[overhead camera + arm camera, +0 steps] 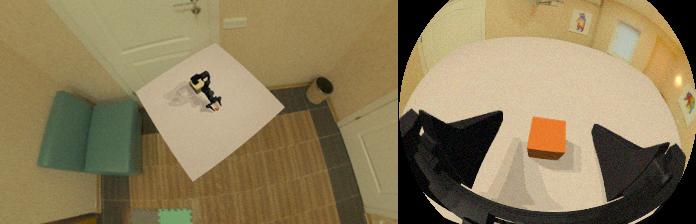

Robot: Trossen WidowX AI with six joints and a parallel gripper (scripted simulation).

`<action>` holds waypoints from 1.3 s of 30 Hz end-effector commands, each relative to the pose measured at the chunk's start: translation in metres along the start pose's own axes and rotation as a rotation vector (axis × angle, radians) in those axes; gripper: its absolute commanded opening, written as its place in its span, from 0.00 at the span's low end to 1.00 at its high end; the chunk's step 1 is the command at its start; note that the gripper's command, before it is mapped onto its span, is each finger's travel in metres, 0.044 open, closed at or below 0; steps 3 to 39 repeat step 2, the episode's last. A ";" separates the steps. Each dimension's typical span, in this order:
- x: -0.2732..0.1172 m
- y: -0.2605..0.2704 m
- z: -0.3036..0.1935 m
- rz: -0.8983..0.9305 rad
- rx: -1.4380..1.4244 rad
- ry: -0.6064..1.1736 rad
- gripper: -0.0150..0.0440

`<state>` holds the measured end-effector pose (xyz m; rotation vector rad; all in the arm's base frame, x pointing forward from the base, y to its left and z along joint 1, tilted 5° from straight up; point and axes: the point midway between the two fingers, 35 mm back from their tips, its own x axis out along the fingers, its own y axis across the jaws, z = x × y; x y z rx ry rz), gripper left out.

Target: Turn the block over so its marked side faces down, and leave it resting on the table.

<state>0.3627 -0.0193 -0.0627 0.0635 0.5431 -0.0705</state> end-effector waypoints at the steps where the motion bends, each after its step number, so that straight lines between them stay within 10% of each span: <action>1: 0.000 0.000 0.000 -0.004 0.004 -0.001 1.00; 39: 0.000 0.000 0.000 -0.004 0.004 -0.001 1.00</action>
